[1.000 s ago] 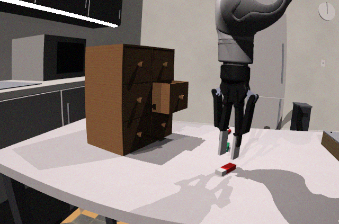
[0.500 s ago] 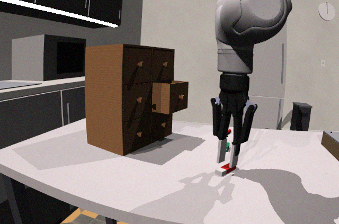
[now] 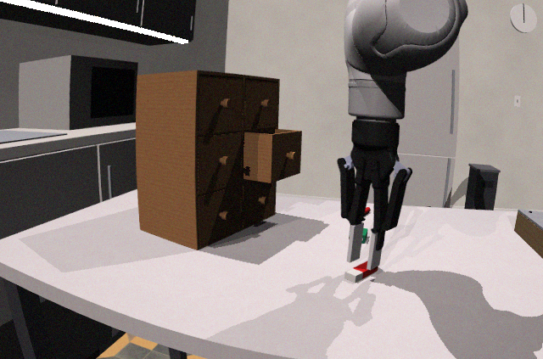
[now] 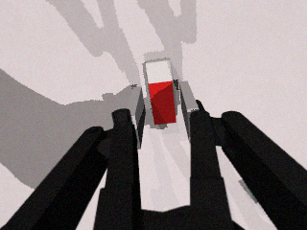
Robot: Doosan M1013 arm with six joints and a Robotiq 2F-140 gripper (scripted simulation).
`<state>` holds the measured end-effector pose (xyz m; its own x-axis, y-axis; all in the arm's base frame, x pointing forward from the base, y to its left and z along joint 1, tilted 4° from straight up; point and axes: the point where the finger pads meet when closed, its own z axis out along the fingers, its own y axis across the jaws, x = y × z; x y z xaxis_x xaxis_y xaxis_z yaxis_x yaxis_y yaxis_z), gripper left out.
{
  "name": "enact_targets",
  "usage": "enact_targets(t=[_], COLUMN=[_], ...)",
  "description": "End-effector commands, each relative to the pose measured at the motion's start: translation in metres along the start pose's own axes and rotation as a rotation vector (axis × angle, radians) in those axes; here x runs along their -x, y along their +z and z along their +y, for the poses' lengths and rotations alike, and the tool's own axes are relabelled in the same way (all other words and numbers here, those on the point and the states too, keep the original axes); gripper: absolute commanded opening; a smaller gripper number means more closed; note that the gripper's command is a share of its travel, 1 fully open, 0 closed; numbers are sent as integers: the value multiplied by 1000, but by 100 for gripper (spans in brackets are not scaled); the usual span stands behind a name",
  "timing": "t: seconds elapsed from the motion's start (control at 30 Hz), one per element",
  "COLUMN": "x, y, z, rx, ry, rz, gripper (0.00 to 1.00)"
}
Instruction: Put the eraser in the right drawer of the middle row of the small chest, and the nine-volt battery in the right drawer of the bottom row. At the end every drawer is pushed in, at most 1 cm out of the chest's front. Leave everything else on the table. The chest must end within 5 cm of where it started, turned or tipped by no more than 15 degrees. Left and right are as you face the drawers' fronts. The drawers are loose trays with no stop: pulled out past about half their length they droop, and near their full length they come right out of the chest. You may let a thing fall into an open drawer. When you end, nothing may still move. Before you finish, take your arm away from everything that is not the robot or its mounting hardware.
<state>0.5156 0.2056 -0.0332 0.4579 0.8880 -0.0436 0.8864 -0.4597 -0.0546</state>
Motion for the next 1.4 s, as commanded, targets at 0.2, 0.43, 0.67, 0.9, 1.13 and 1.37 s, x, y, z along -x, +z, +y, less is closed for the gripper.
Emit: enact_targets(t=[0.2,0.43,0.67,0.9,1.13,1.37], x=[0,0,0,0,0,0], y=[0,3,16,20,20,20], z=[0,0,0,0,0,0], rx=[0,0,0,0,0,0], ry=[0,0,0,0,0,0], rz=[0,0,0,0,0,0], gripper=[23,23,23,23,23,23])
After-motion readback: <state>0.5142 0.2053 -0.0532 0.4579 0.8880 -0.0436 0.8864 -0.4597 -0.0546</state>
